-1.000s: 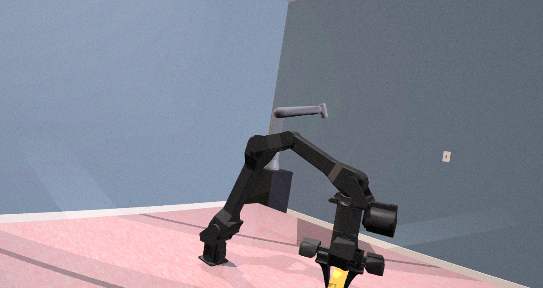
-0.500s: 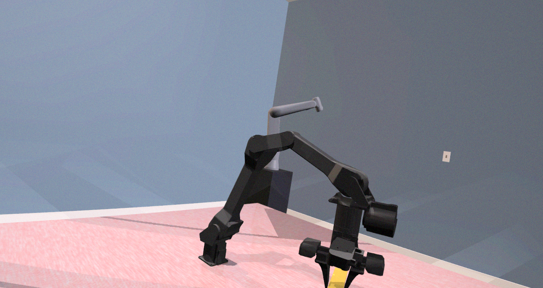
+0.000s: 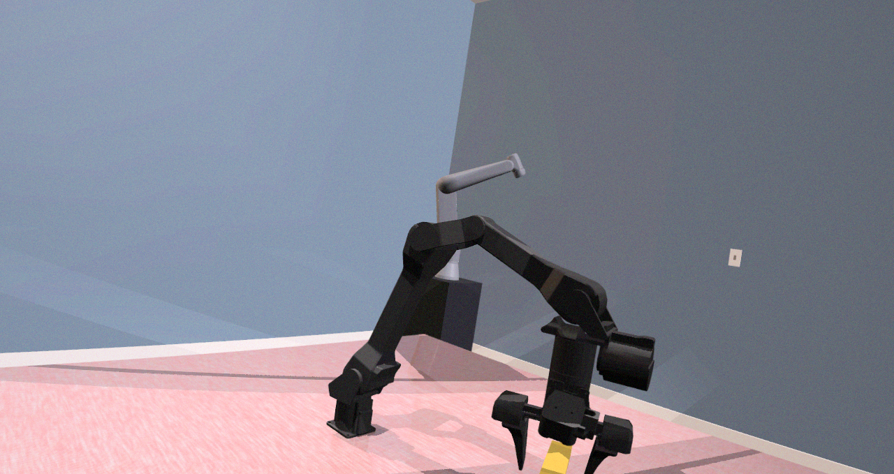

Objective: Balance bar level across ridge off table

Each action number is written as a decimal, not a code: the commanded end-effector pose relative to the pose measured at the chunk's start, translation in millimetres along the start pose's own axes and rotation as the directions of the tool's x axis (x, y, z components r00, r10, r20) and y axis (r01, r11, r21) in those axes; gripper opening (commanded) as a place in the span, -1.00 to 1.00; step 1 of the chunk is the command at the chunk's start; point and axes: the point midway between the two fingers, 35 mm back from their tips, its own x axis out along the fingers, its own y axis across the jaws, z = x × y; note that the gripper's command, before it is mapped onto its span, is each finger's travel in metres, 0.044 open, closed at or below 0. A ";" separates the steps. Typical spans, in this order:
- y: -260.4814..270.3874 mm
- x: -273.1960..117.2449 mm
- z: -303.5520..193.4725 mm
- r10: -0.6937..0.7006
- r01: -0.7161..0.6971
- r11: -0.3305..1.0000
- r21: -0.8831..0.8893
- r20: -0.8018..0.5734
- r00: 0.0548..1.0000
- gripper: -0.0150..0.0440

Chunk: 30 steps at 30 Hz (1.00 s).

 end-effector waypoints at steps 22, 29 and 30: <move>0.6 -99.3 0.0 0.003 -0.003 1.000 0.000 0.000 1.000 1.00; 0.6 -99.3 0.0 0.003 -0.003 1.000 0.000 0.000 1.000 1.00; 0.6 -99.3 0.0 0.003 -0.003 1.000 0.000 0.000 1.000 1.00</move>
